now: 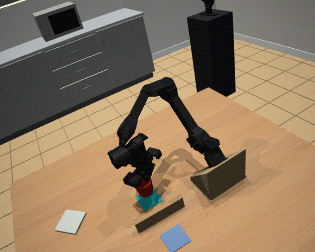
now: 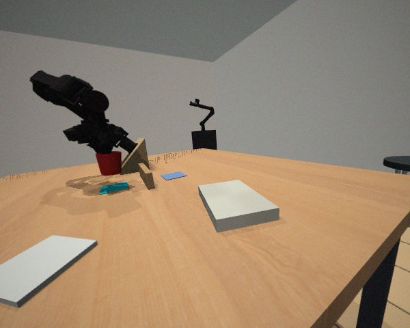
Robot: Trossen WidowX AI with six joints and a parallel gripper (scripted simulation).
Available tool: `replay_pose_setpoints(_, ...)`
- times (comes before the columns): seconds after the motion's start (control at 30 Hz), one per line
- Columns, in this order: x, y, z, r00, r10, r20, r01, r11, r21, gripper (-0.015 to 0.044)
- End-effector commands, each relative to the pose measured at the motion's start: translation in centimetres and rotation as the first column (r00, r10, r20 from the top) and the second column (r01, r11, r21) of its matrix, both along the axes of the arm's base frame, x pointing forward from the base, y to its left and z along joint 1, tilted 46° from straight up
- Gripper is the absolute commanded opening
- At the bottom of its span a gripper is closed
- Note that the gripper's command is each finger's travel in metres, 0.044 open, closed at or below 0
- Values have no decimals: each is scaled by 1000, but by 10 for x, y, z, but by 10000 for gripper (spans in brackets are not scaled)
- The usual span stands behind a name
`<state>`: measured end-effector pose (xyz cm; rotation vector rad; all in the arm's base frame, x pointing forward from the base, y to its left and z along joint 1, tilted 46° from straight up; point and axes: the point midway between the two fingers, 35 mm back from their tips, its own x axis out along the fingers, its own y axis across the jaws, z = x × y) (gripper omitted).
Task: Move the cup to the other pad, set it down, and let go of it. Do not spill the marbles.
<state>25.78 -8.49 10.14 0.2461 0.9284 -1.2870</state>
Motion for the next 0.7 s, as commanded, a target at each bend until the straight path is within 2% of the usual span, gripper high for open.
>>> replay_pose_setpoints(0.0,-2,-4,-4,1000,2,-7,-2,1000,-6,0)
replay_pose_setpoints(0.67,-3,-24,-22,1000,2,-7,-2,1000,-7,0)
